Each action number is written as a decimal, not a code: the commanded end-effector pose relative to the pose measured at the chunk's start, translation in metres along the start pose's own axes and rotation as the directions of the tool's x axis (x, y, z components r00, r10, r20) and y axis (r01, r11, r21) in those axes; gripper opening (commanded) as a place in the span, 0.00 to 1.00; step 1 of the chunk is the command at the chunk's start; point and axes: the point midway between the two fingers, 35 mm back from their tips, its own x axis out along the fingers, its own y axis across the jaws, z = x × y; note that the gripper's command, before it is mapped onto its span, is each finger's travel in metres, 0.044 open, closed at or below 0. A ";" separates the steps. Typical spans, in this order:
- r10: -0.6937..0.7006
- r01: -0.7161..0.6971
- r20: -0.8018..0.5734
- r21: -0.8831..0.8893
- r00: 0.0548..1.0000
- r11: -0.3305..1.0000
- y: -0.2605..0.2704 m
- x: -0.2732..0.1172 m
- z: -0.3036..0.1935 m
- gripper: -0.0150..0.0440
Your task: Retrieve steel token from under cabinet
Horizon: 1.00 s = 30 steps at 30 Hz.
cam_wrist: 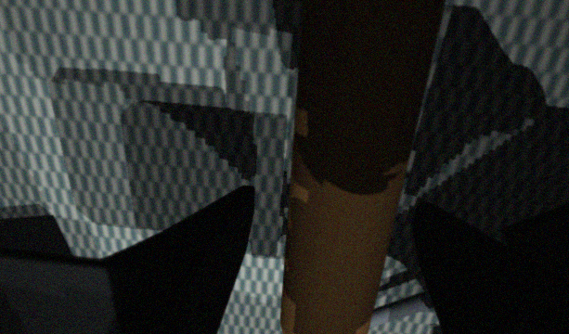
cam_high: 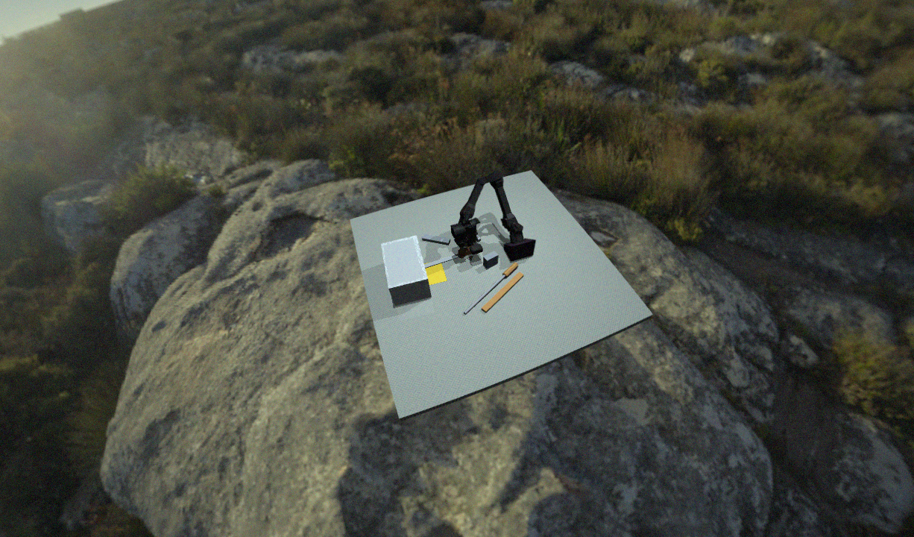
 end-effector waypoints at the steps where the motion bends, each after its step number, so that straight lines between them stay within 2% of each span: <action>1: -0.002 0.002 -0.004 -0.008 1.000 1.000 0.000 0.003 -0.004 0.71; 4: -0.002 0.002 -0.004 -0.009 1.000 1.000 0.000 0.004 -0.005 0.71; 9: 0.000 0.000 0.001 -0.001 1.000 1.000 0.000 0.001 -0.001 0.49; 17: 0.000 0.000 0.001 -0.001 1.000 1.000 0.000 0.001 -0.001 0.40; 20: 0.000 0.000 0.001 -0.001 1.000 1.000 0.000 0.001 -0.001 0.27; 30: 0.000 0.000 -0.001 -0.003 1.000 1.000 0.000 0.000 -0.010 0.25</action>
